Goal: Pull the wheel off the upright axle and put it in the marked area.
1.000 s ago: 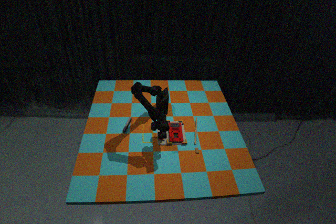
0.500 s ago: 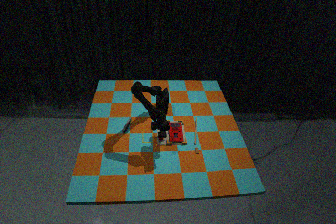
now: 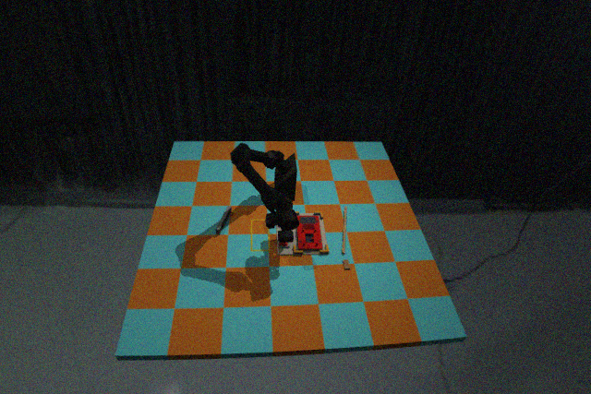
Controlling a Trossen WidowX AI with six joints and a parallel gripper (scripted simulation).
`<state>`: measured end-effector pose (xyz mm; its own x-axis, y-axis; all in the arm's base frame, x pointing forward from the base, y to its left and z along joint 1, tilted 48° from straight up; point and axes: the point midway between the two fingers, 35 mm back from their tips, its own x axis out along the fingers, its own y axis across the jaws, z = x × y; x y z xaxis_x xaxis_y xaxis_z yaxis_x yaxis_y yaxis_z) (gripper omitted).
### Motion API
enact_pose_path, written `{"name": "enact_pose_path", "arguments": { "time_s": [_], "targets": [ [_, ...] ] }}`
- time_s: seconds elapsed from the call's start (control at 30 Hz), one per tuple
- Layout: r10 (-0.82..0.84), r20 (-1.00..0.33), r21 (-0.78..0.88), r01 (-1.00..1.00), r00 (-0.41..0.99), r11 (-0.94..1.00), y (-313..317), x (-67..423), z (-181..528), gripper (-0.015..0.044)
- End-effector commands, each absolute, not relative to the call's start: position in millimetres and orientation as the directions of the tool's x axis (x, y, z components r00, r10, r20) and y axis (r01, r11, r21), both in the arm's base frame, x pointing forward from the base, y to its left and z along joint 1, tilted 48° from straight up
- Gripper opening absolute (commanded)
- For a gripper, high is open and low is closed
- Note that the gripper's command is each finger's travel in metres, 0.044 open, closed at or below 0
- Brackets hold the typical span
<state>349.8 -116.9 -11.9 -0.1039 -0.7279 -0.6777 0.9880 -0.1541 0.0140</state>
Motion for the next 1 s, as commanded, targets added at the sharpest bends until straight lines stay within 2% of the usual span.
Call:
{"name": "enact_pose_path", "arguments": {
  "time_s": [0.0,0.97],
  "targets": [
    [-0.727,-0.679,0.021,0.988,-0.098,-0.153,-114.3,350.9,-8.9,0.0],
    [-0.729,-0.678,0.021,0.989,-0.096,-0.149,-107.1,351.6,-2.4,0.0]
  ]
}}
